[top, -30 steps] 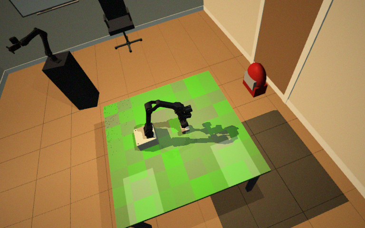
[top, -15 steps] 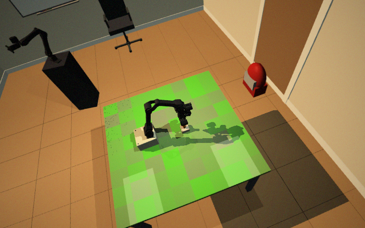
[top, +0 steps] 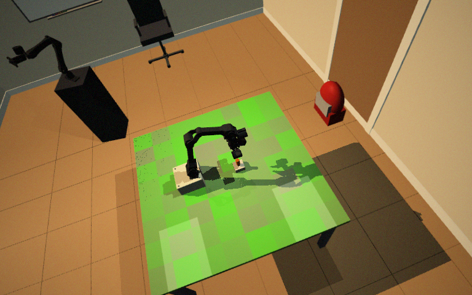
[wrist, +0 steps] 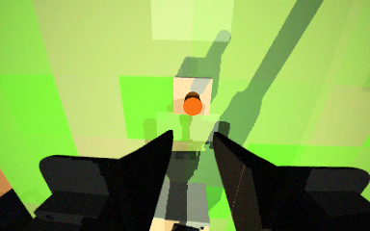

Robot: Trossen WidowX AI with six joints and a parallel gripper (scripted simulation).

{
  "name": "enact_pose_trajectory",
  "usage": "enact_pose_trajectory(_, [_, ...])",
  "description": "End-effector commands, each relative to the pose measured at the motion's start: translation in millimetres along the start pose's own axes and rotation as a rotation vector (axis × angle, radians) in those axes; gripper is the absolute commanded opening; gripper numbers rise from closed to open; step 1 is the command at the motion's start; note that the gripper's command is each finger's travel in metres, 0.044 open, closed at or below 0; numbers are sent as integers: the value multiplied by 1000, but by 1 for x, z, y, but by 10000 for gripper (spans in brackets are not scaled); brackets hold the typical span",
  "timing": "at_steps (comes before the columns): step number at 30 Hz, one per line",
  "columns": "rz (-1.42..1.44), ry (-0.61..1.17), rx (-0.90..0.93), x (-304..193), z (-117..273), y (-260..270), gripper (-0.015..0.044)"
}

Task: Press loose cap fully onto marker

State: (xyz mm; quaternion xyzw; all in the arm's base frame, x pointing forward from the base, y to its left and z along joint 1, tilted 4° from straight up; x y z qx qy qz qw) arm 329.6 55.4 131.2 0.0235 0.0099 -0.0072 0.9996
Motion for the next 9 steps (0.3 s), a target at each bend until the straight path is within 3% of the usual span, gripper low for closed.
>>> enact_pose_trajectory(1, [6,-1,-1,0,1,0,263])
enact_pose_trajectory(7, [6,-1,-1,0,1,0,420])
enact_pose_trajectory(9, [6,-1,-1,0,1,0,440])
Point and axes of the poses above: the point midway between the two fingers, 35 mm back from their tips, its own z axis back along the fingers, its own y axis across the jaws, x = y × z, the point moved 2 cm from there along z, back along the fingers, and after that the axes turned 12 degrees about -z, right-handed, at the moved point
